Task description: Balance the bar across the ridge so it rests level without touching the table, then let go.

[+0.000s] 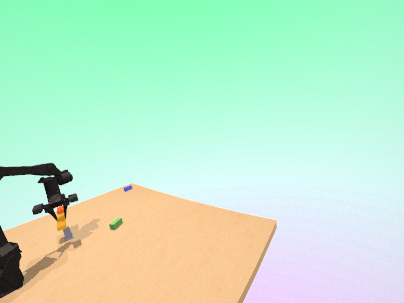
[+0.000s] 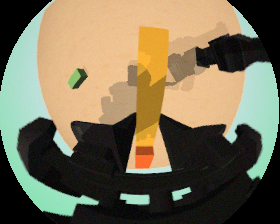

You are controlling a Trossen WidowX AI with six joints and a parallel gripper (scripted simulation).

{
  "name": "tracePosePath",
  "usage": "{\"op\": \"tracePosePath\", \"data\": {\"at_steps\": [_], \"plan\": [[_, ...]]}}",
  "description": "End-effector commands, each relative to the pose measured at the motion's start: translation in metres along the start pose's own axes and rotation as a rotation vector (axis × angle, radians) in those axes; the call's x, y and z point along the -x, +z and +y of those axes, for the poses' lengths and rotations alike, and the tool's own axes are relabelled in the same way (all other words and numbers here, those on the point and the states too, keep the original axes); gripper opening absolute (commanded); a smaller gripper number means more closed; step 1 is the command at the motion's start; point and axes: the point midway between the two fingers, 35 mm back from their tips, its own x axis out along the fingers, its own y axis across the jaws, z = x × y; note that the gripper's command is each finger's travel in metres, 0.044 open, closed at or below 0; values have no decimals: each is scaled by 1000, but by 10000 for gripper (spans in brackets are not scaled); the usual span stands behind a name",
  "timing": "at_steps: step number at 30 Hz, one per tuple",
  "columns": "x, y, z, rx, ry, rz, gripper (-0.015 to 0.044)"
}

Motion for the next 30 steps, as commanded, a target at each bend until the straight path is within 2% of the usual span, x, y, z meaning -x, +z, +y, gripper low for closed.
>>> {"op": "tracePosePath", "data": {"at_steps": [1,22,30], "plan": [[-6,-2,0,3,0,1,0],[-40,-1,2,5,0,0,0],[-41,-1,2,5,0,0,0]]}}
